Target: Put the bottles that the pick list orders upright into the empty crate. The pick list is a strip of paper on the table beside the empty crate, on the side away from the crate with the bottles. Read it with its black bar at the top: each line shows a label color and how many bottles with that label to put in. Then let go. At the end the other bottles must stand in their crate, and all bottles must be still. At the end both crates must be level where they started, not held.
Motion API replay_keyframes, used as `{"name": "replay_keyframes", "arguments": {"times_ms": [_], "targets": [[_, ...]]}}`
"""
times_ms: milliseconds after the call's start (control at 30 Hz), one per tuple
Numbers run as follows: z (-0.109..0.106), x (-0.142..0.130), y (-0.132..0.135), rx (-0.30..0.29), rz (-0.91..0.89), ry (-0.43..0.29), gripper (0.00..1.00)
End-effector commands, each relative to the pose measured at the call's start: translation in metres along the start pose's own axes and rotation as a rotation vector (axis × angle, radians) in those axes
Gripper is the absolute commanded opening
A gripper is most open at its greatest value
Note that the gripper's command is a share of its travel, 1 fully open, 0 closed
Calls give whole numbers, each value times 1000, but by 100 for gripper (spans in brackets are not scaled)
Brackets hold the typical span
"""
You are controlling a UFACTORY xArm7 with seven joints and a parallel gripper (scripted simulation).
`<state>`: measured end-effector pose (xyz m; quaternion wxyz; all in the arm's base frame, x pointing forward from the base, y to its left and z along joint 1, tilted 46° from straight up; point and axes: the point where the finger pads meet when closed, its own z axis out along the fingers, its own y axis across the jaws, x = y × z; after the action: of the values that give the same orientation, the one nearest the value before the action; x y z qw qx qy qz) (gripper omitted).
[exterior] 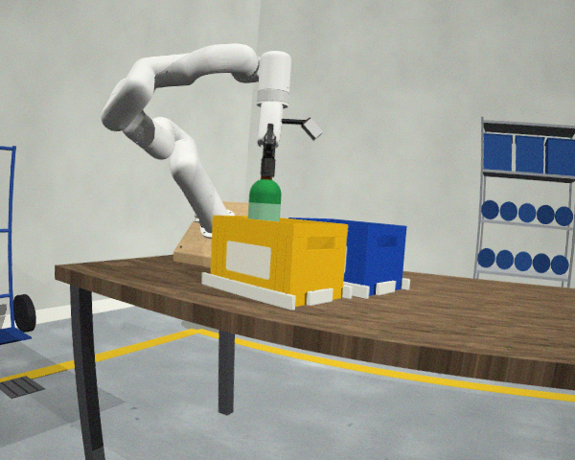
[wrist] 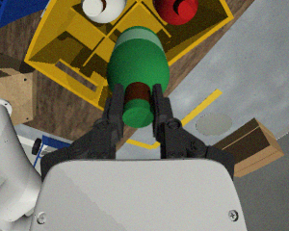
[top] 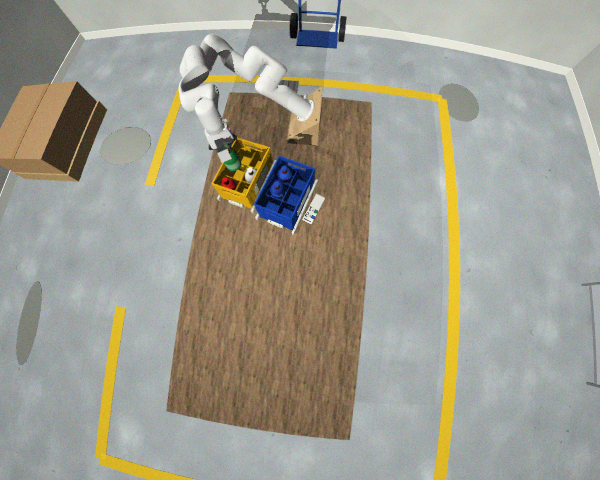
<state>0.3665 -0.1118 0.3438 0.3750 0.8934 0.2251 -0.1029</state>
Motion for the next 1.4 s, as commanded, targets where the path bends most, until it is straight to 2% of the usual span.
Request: {"name": "replay_keyframes", "arguments": {"times_ms": [0, 733, 1067, 1367], "targets": [[-10, 1, 0, -2, 0, 4, 0], [-43, 1, 0, -2, 0, 4, 0], [-44, 1, 0, -2, 0, 4, 0], [-44, 14, -5, -2, 0, 4, 0]]}}
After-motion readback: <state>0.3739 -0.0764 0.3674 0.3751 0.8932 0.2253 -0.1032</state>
